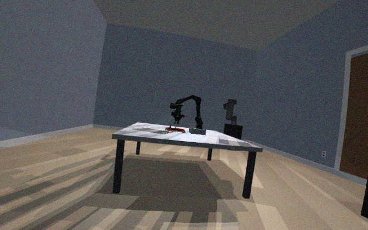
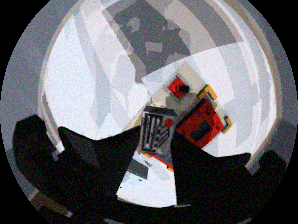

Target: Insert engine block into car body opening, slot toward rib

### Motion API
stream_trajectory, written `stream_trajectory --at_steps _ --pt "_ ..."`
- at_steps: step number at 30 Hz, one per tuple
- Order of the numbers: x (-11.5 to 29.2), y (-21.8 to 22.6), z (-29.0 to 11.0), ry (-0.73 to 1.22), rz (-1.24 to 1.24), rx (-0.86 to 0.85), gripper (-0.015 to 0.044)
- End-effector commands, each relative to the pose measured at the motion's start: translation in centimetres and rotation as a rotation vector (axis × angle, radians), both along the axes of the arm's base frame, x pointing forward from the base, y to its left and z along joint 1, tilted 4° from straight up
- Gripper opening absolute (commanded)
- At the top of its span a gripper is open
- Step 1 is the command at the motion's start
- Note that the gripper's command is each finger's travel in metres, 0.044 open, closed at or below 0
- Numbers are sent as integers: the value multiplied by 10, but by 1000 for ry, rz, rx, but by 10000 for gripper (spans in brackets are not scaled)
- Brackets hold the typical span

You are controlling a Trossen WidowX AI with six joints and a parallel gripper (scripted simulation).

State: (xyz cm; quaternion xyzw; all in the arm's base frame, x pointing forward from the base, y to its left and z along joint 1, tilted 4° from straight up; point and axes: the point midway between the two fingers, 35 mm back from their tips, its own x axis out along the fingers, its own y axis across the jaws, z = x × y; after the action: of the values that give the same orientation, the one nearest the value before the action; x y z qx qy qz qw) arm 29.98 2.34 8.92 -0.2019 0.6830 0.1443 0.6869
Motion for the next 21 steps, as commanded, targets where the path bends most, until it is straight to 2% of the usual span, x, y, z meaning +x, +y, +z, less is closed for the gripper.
stream_trajectory --at_steps 1,21 --pt "6 -12 -3 -8 -67 -1 0" --pt "23 -69 -19 -26 -348 7 0"
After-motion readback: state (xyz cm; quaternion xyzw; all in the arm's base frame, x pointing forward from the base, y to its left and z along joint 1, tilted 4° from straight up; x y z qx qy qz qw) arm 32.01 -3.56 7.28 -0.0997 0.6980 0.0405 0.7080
